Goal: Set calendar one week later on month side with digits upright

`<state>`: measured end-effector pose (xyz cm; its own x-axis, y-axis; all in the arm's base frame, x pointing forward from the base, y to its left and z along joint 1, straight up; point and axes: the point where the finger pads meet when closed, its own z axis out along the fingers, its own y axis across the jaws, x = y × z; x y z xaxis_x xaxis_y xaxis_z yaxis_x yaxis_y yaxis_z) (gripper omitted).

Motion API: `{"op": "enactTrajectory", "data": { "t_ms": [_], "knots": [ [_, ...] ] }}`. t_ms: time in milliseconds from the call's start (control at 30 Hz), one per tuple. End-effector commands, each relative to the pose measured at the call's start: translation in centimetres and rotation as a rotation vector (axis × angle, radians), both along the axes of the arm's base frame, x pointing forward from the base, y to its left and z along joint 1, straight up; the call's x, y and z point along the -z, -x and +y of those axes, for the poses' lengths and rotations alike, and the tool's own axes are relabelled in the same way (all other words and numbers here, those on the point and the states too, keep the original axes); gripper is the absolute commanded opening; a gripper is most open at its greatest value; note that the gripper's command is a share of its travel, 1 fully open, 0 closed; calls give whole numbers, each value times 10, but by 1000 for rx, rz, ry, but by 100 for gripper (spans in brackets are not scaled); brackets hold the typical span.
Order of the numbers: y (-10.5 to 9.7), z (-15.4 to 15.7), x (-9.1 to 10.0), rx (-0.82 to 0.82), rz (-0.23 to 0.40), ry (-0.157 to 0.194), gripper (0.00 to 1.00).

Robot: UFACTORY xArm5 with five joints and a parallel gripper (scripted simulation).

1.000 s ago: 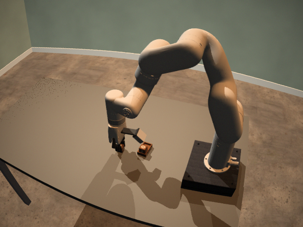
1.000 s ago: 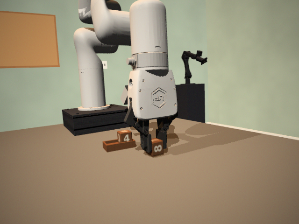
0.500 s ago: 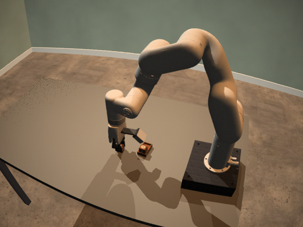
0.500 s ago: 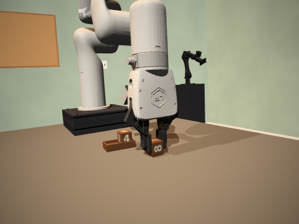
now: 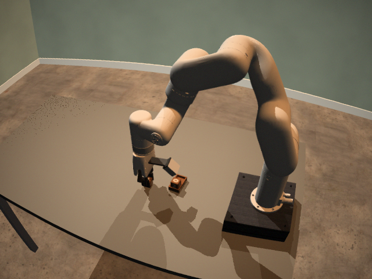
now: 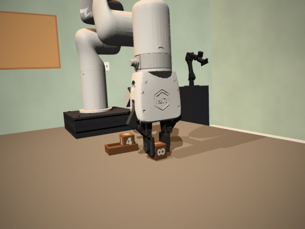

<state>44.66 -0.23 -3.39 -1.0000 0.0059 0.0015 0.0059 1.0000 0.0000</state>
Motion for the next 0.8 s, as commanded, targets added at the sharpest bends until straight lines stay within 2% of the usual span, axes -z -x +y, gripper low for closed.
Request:
{"op": "enactTrajectory", "data": {
  "t_ms": [0,767],
  "knots": [
    [-1,0,-1,0,-3,0,27],
    [-1,0,-1,0,-3,0,27]
  ]
}}
